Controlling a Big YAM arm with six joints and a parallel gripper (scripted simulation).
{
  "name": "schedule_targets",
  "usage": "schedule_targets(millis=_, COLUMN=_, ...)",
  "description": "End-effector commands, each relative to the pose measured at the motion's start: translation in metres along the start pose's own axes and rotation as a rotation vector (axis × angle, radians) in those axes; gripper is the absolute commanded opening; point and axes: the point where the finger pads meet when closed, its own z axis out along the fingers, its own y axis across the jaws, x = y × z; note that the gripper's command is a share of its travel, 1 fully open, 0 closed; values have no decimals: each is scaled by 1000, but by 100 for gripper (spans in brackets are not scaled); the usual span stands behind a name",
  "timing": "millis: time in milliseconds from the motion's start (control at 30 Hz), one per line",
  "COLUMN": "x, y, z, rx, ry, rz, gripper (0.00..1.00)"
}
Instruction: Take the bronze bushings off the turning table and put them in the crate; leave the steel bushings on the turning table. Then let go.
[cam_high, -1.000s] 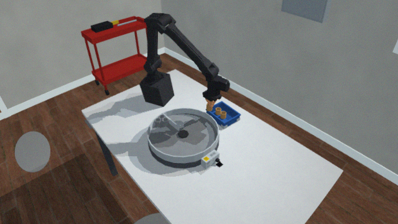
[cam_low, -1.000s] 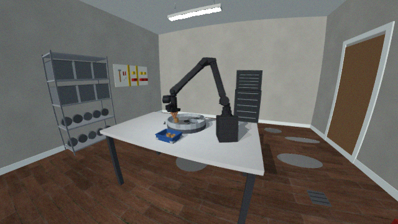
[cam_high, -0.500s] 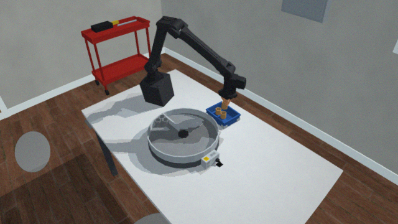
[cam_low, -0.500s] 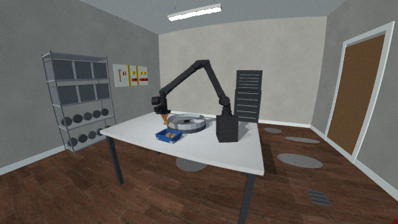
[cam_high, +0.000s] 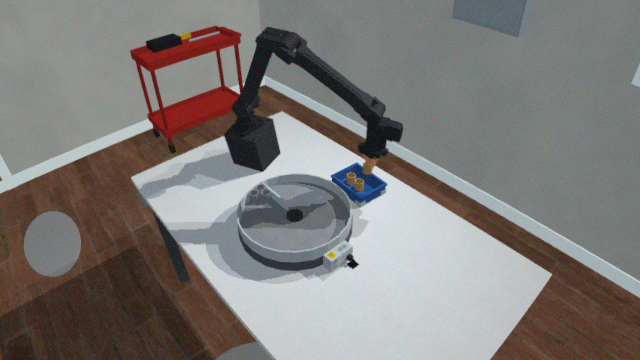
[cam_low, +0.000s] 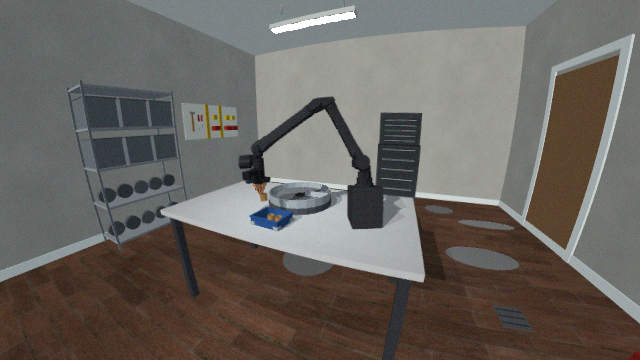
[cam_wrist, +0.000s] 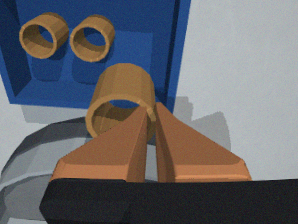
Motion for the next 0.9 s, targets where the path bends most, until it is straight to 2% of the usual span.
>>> schedule_targets(millis=0, x=-17, y=-25, z=-39, rx=75, ry=-37, rz=14, gripper=0)
schedule_targets(millis=867, x=-14, y=-29, z=-36, rx=79, ry=-38, rz=22, gripper=0)
